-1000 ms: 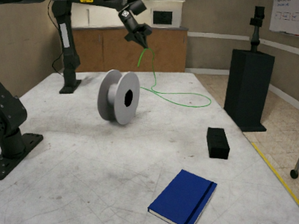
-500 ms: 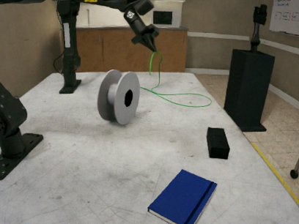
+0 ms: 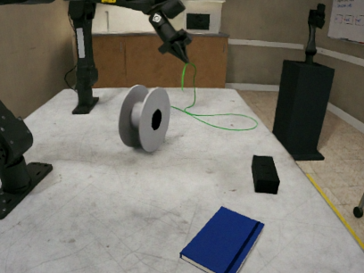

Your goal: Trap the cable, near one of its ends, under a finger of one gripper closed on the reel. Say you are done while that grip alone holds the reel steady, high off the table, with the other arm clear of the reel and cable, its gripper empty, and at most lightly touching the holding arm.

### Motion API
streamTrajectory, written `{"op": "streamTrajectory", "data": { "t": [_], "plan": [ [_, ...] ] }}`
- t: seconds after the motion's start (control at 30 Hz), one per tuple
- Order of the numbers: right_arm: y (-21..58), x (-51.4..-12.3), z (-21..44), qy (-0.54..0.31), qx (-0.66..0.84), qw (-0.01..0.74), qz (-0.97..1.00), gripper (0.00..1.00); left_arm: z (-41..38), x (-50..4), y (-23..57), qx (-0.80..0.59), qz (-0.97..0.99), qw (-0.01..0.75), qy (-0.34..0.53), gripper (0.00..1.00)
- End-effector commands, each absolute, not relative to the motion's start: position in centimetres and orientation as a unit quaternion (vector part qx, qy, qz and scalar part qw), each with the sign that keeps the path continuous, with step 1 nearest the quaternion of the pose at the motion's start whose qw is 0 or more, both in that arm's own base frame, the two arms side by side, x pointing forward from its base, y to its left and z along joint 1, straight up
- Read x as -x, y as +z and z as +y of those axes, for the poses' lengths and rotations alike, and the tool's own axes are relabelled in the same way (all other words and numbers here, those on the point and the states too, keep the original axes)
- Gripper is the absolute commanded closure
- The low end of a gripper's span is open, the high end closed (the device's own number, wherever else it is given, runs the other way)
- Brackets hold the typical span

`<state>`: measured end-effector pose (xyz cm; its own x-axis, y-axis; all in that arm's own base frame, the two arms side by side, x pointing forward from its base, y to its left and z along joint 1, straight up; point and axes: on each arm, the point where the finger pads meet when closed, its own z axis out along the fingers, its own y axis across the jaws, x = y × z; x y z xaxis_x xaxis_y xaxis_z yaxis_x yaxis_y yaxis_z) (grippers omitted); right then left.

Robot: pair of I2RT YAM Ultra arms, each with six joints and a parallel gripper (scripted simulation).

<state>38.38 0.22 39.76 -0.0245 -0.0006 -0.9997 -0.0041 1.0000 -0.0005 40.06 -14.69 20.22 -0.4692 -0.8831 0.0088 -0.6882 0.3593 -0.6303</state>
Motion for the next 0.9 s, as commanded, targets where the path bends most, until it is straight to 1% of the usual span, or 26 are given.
{"op": "streamTrajectory", "data": {
  "t": [0.0, 0.27, 0.53, 0.87],
  "plan": [
    [43.2, -37.3, -0.5, -0.006, -0.008, 0.728, 0.686, 0.25, -13.9, -39.4, 20.9, 0.49, 0.804, 0.178, -0.285, 1.0],
    [43.2, -37.3, -0.5, -0.006, -0.008, 0.728, 0.686, 0.25, -13.7, -39.6, 21.5, 0.486, 0.802, 0.186, -0.294, 1.0],
    [43.2, -37.3, -0.5, -0.006, -0.008, 0.728, 0.686, 0.25, -14.4, -40.4, 20.9, 0.456, 0.822, 0.164, -0.299, 1.0],
    [43.2, -37.3, -0.5, -0.006, -0.008, 0.728, 0.686, 0.25, -14.6, -40.1, 20.5, 0.409, 0.847, 0.145, -0.307, 1.0]
  ]
}}
